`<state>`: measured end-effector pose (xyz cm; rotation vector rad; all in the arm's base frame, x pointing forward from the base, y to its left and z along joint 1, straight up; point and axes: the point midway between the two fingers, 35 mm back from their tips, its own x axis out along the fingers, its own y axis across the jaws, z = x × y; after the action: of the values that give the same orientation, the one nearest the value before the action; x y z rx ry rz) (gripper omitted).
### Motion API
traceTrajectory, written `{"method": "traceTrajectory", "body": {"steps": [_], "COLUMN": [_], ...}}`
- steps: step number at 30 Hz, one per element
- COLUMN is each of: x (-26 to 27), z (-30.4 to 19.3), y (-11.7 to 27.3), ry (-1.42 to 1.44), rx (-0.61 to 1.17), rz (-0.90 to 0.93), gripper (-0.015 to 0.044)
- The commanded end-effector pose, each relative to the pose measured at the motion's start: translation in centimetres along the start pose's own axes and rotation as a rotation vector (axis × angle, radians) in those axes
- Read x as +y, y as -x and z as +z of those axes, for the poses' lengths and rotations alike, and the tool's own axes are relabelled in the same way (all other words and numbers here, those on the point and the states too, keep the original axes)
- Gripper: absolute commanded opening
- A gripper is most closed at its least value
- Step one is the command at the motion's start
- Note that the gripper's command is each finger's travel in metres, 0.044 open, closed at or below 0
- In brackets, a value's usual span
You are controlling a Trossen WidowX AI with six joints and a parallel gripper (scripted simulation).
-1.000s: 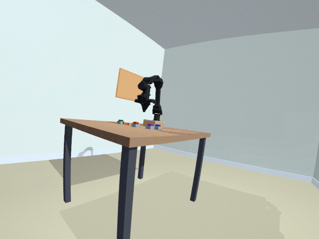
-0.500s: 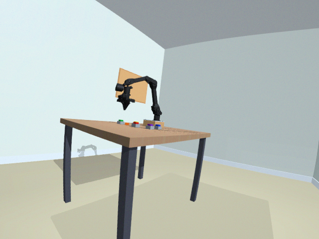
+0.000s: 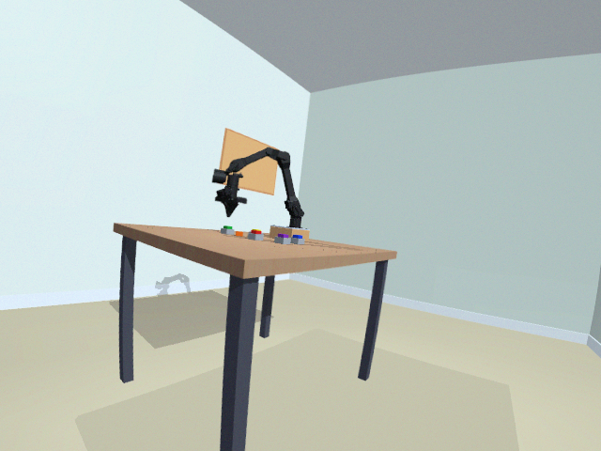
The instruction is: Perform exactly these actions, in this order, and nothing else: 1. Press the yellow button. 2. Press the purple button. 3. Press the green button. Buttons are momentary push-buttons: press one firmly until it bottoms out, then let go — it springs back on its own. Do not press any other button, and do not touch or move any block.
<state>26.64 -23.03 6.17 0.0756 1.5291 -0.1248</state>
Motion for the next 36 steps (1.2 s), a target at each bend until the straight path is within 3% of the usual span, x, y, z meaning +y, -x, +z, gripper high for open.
{"method": "traceTrajectory", "body": {"steps": [1, 36], "x": [0.1, 0.1], "z": [-0.4, -0.4], "y": [-1.8, -5.0], "ry": [0.004, 0.004], "rx": [0.010, 0.010], "rz": [0.008, 0.008], "gripper": [0.0020, 0.0020]}}
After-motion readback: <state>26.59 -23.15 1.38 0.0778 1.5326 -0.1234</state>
